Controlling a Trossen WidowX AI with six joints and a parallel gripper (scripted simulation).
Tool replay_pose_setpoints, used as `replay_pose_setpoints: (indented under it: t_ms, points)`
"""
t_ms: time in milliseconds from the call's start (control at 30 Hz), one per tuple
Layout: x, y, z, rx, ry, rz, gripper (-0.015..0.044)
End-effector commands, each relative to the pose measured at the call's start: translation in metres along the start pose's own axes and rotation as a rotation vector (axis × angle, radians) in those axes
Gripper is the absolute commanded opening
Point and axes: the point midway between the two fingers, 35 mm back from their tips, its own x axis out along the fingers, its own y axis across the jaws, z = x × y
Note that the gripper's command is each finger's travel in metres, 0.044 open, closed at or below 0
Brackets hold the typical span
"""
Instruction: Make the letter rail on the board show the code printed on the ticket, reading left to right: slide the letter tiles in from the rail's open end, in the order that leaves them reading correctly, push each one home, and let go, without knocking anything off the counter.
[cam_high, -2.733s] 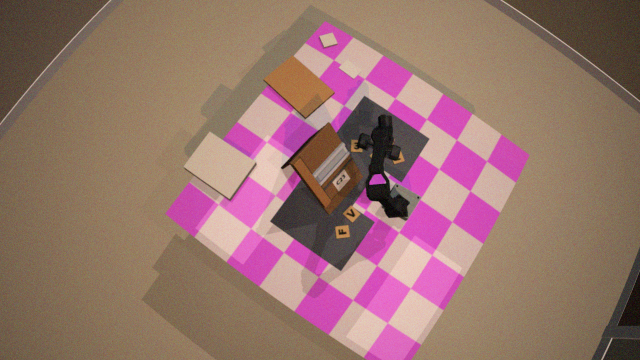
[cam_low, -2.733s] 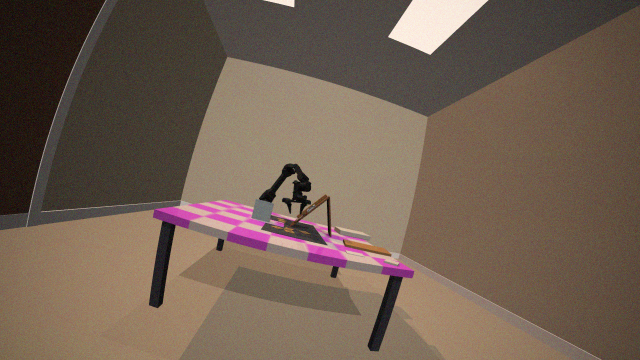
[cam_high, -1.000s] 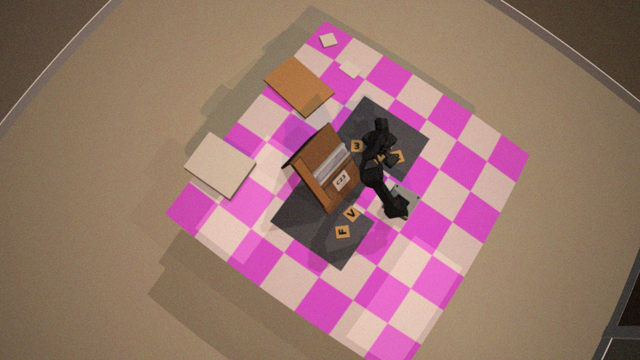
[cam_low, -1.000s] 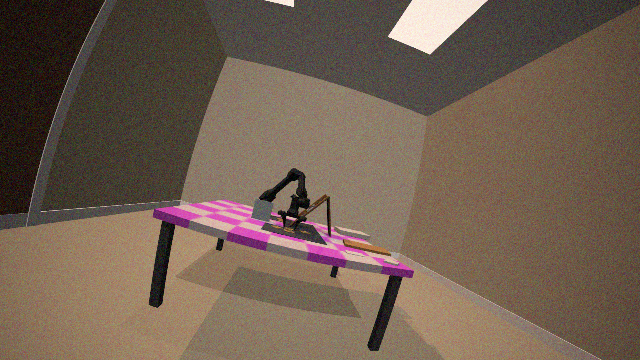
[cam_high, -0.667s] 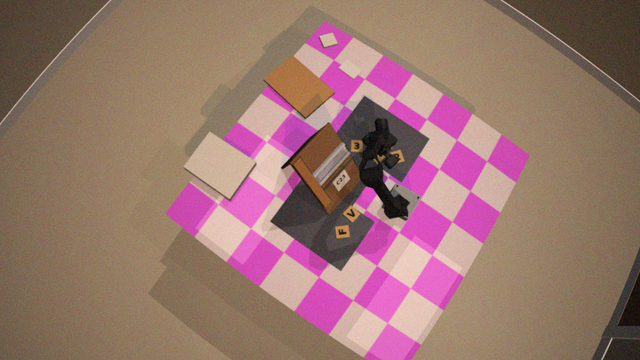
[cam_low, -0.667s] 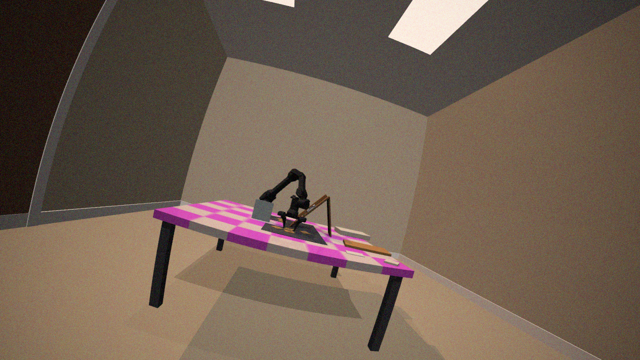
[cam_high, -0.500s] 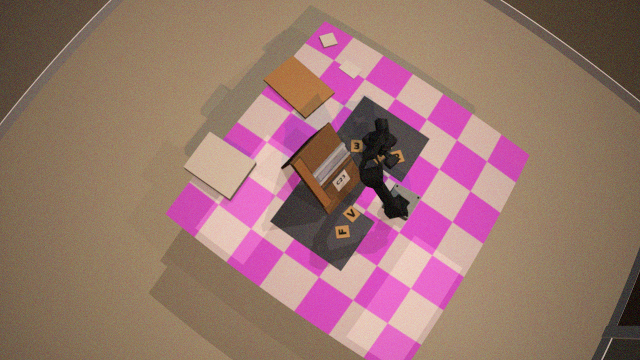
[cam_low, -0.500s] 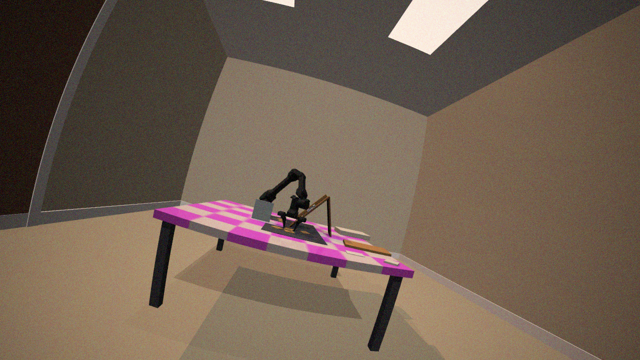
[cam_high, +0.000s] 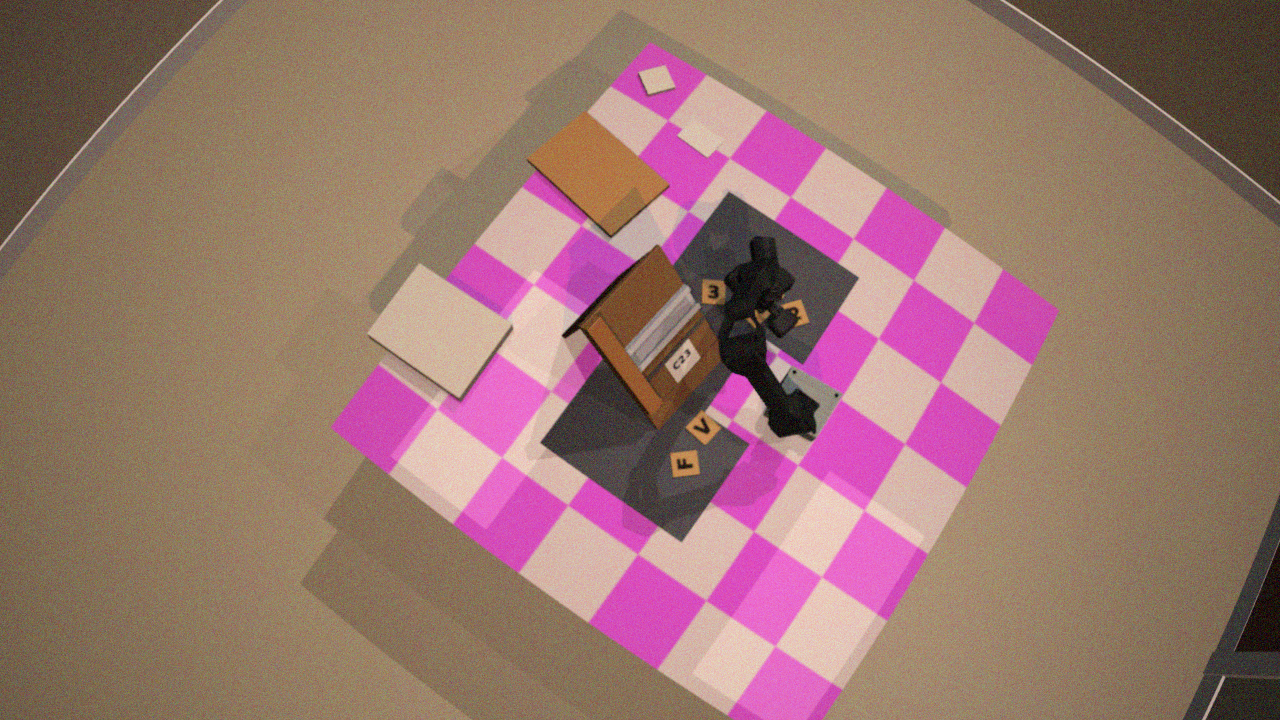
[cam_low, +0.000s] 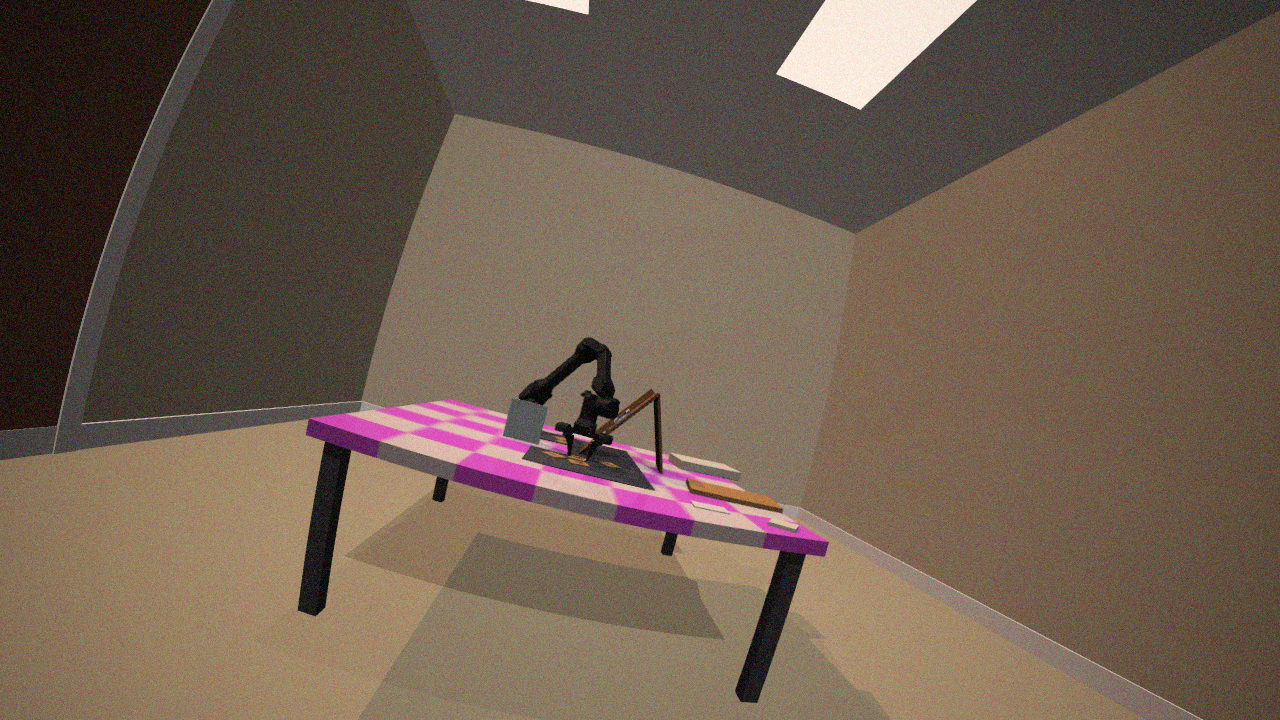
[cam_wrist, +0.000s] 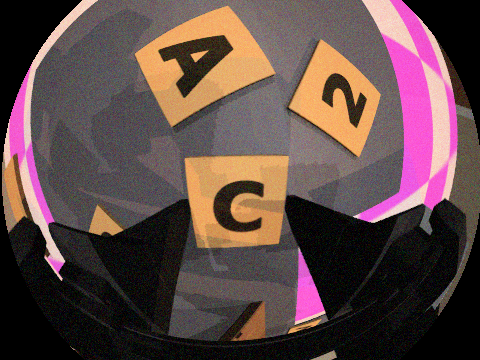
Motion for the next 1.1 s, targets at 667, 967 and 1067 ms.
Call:
replay_pose_setpoints:
  t_ms: [667, 967, 1067]
  points:
    - [-0.011, -0.002, -0.001, 0.003, 0.004, 0.003, 0.0000]
    - [-0.015, -0.002, -0.001, 0.003, 0.004, 0.003, 0.0000]
    - [-0.017, -0.002, -0.002, 0.003, 0.003, 0.003, 0.0000]
